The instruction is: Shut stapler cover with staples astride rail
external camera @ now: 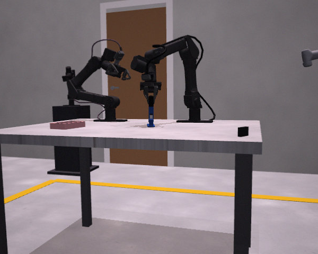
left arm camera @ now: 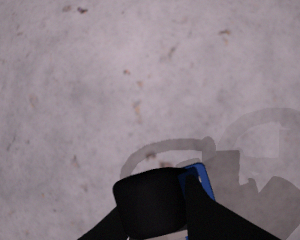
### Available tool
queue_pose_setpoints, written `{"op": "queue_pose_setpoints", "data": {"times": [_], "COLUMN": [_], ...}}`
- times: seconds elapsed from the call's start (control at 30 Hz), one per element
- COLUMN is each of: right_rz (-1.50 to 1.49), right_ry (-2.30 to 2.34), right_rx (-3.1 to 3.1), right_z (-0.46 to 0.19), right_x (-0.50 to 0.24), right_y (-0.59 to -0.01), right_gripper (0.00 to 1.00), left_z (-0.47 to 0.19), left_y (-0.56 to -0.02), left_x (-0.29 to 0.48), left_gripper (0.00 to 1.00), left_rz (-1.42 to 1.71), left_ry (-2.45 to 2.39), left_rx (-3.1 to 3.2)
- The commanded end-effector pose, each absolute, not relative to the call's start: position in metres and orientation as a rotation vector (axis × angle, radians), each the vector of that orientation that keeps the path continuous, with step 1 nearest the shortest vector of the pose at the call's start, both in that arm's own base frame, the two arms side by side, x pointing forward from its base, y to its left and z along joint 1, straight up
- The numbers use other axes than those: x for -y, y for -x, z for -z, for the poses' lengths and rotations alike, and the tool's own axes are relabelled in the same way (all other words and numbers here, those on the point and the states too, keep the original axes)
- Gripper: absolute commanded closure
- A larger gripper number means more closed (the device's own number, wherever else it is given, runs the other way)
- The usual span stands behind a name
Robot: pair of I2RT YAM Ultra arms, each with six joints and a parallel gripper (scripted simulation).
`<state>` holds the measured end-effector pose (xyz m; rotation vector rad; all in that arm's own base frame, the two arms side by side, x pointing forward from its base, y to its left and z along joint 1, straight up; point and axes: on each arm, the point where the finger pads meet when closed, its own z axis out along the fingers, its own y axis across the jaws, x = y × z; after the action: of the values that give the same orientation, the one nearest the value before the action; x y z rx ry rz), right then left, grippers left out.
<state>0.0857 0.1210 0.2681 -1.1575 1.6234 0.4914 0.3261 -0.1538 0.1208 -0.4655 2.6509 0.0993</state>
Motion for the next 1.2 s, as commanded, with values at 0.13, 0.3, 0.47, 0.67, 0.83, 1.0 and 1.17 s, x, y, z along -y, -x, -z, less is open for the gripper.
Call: {"op": "queue_pose_setpoints", "data": {"times": [0.13, 0.3, 0.47, 0.67, 0.83, 1.0, 1.17], "right_rz": [-0.504, -0.504, -0.504, -0.504, -0.504, -0.504, -0.504], "right_ry": [1.147, 1.147, 1.147, 1.147, 1.147, 1.147, 1.147], "right_rx": [-1.620, -1.620, -1.620, -1.620, -1.620, -1.620, -1.620], "right_z": [-0.270, -0.270, -0.270, -0.270, -0.270, -0.270, -0.270], "right_x": [-0.121, -0.121, -0.121, -0.121, -0.121, -0.121, -0.121], "right_y": [-0.086, -0.086, -0.086, -0.086, -0.086, -0.086, -0.086], "right_gripper": [0.00, 0.00, 0.00, 0.00, 0.00, 0.00, 0.00], "left_z": [-0.123, -0.123, -0.123, -0.122, -0.121, -0.119, -0.113], "left_y": [-0.320, -0.315, -0.309, -0.303, -0.299, -0.293, -0.288], "left_x": [0.156, 0.158, 0.160, 0.162, 0.163, 0.165, 0.167], "left_gripper": [1.00, 1.00, 1.00, 1.00, 1.00, 1.00, 1.00], "left_rz": [-0.107, -0.120, -0.131, -0.143, -0.151, -0.166, -0.189], "left_ry": [0.472, 0.462, 0.451, 0.440, 0.431, 0.419, 0.402], "left_rx": [-2.551, -2.486, -2.422, -2.357, -2.306, -2.243, -2.183]}}
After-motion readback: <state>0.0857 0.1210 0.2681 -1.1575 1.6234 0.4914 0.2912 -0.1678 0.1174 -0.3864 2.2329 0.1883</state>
